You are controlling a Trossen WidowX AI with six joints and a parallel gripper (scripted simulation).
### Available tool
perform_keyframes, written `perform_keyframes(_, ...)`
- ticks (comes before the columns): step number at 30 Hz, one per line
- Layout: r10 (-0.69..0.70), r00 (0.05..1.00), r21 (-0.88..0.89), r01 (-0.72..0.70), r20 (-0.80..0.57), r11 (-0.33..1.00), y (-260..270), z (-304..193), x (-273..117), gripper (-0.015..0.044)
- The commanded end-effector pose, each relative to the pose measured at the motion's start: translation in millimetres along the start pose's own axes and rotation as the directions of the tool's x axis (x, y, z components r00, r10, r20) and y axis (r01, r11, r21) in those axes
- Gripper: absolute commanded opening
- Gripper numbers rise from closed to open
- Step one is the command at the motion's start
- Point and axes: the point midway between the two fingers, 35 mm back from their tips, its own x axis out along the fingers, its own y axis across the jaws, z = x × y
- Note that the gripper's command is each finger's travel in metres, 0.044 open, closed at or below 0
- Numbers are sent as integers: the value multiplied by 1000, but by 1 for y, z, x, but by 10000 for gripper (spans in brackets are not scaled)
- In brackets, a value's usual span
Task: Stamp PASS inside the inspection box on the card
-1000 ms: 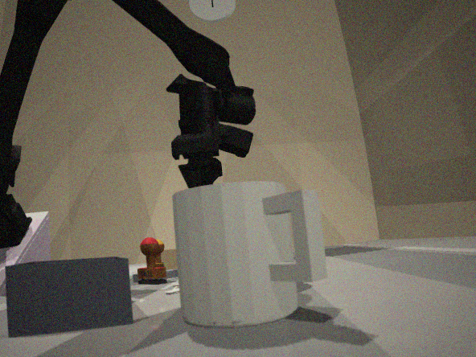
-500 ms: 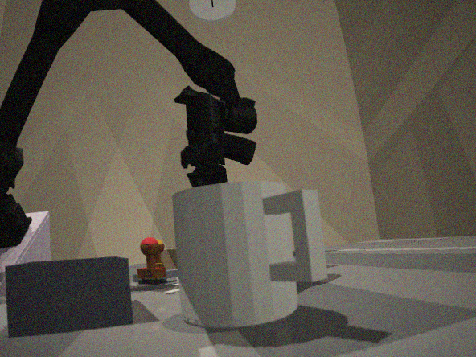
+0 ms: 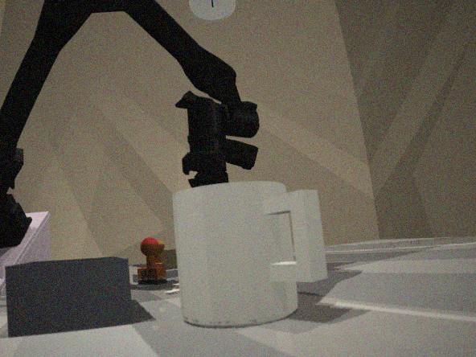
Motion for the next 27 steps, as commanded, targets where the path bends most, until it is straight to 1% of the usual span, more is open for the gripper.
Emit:
perform_keyframes(1,-5,1000,-5,5,0,1000,-1,-1,3,0)
perform_keyframes(27,-6,1000,-4,6,0,1000,-1,-1,21,0)
